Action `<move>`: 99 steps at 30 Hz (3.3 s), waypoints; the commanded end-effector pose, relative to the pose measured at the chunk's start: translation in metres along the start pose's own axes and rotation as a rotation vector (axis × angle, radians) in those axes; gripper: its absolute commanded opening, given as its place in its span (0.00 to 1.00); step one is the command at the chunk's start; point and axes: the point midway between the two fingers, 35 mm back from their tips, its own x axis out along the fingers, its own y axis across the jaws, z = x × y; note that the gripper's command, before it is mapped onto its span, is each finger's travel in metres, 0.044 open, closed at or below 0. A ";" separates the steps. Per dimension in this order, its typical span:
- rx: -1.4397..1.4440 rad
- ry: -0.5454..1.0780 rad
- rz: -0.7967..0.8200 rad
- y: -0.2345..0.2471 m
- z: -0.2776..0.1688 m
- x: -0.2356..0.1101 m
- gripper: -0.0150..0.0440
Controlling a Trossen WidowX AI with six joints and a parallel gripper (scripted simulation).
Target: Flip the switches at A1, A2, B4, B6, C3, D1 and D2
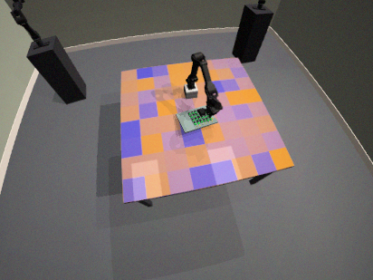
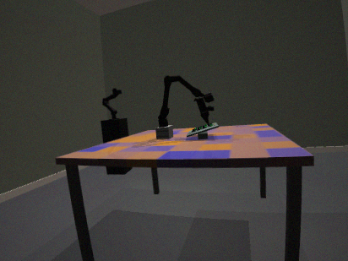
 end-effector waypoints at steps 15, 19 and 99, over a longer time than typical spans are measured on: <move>0.002 0.026 -0.004 0.000 0.003 -0.063 0.25; 0.002 0.026 -0.004 -0.003 0.003 -0.063 0.25; 0.001 0.000 -0.006 -0.028 0.000 -0.001 0.25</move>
